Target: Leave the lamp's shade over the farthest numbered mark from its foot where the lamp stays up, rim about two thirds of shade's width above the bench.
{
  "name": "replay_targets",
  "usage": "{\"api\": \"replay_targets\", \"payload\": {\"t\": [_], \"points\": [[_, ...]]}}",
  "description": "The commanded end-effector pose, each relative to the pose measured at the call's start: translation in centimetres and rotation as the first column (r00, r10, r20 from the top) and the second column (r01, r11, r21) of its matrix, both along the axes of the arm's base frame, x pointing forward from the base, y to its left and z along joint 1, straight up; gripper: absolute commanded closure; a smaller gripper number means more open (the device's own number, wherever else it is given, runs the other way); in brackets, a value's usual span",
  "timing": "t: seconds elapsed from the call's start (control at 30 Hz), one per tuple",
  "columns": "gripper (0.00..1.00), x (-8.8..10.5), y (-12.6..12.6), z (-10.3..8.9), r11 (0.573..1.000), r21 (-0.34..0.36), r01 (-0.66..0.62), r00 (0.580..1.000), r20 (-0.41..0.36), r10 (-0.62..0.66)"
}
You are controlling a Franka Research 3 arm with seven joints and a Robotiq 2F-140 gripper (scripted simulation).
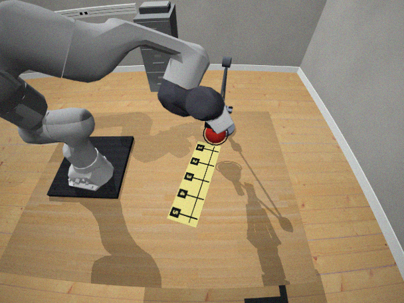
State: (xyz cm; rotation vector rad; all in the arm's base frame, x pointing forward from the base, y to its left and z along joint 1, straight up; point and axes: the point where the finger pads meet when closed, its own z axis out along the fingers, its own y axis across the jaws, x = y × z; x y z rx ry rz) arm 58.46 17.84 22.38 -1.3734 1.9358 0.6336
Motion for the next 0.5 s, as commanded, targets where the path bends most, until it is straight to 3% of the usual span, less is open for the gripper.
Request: {"api": "replay_targets", "payload": {"t": [0.0,0.47], "points": [[0.9,-0.4,-1.3,-1.1,1.0,-0.01,0.005,1.0,0.008,-0.005],[0.9,-1.1,-3.1,-2.8,1.0,-0.011,0.011,1.0,0.009,-0.011]]}}
